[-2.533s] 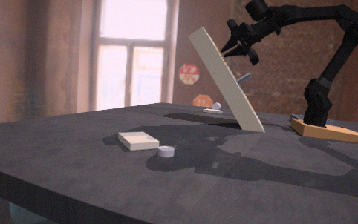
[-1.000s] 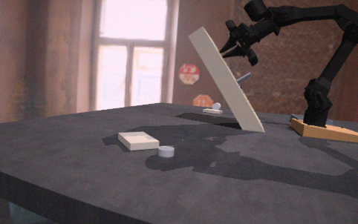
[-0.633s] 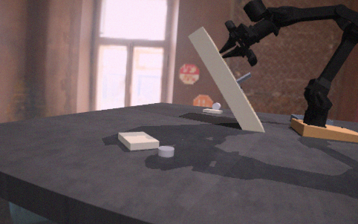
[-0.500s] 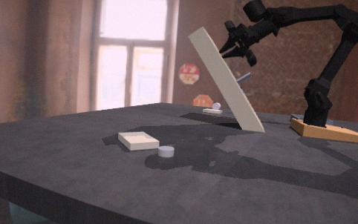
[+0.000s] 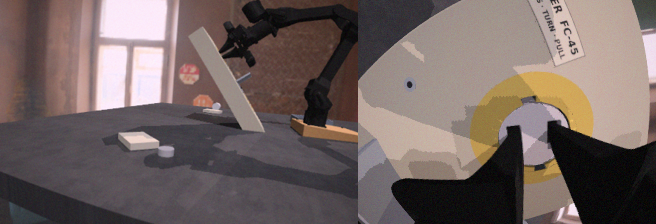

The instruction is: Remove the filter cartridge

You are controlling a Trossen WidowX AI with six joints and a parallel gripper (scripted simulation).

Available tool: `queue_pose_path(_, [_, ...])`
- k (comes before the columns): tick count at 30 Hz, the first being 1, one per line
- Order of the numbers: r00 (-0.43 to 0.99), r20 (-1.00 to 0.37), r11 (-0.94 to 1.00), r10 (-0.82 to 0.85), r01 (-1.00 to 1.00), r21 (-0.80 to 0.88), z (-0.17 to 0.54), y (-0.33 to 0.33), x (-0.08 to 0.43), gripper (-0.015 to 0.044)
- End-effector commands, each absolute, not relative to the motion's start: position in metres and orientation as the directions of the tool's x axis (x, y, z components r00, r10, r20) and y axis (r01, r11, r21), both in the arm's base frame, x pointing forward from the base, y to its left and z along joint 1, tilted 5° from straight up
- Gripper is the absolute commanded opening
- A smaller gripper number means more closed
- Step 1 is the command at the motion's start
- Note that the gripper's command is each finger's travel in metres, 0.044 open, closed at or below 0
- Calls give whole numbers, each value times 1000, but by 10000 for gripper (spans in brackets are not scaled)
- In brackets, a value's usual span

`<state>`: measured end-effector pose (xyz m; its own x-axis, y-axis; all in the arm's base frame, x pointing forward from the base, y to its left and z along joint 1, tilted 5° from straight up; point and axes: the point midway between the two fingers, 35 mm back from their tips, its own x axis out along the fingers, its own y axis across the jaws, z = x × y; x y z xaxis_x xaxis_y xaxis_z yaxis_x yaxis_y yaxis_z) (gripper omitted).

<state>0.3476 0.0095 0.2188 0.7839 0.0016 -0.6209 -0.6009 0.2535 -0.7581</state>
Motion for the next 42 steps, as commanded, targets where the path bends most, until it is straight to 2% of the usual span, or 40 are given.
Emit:
queue_pose_path(1, [785, -620, 249, 2, -601, -760, 217, 10, 351, 93])
queue_pose_path(14, [785, -619, 249, 2, -600, -760, 215, 10, 353, 93])
queue_pose_path(23, [784, -621, 253, 2, -601, -758, 217, 9, 350, 33])
queue_pose_path(24, [784, -621, 253, 2, -601, -758, 217, 9, 350, 6])
queue_pose_path(27, [784, -621, 259, 2, -600, -757, 217, 9, 350, 0])
queue_pose_path(42, [785, -619, 688, 2, -451, -569, 214, 9, 355, 0])
